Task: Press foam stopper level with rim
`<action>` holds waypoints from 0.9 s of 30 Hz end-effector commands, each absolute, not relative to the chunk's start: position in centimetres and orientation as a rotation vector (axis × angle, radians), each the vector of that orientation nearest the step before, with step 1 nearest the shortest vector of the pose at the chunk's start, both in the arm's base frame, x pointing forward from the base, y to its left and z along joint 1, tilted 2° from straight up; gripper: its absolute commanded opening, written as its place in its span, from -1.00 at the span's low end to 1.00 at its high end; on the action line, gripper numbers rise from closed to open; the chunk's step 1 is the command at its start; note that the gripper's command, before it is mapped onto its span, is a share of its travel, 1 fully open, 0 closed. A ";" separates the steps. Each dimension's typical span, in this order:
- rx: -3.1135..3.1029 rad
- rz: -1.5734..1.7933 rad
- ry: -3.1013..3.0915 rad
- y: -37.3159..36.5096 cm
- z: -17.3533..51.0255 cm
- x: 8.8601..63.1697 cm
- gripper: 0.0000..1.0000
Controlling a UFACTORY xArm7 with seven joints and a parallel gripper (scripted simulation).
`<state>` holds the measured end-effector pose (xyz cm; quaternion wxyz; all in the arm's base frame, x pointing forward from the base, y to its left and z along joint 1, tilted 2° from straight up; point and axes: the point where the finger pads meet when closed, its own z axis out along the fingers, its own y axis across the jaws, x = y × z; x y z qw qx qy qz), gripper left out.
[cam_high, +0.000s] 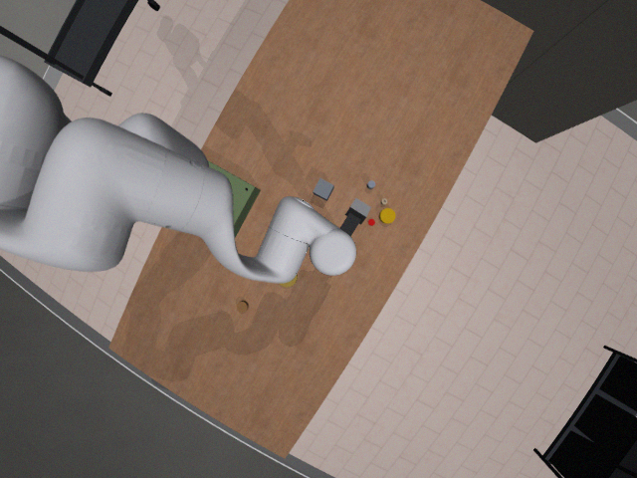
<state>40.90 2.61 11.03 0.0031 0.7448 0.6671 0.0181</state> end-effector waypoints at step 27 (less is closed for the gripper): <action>2.333 0.061 2.090 2.6 10.0 41.2 -1.00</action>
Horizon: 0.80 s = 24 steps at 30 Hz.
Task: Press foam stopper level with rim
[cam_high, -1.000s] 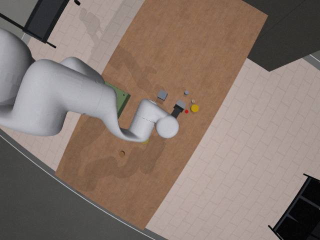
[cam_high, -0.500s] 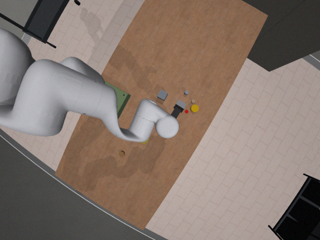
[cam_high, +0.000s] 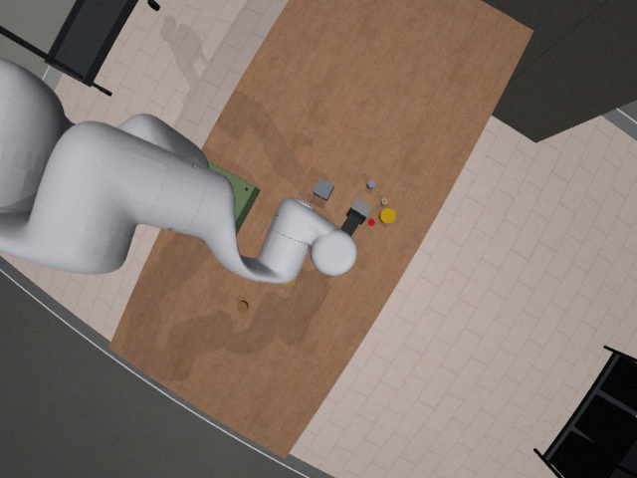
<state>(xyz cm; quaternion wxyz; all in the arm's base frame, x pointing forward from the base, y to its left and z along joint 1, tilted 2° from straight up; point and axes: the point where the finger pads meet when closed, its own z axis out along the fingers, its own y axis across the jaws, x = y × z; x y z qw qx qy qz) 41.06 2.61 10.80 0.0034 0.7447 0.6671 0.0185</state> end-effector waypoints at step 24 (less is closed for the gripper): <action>2.333 0.061 2.090 2.6 8.4 41.3 -1.00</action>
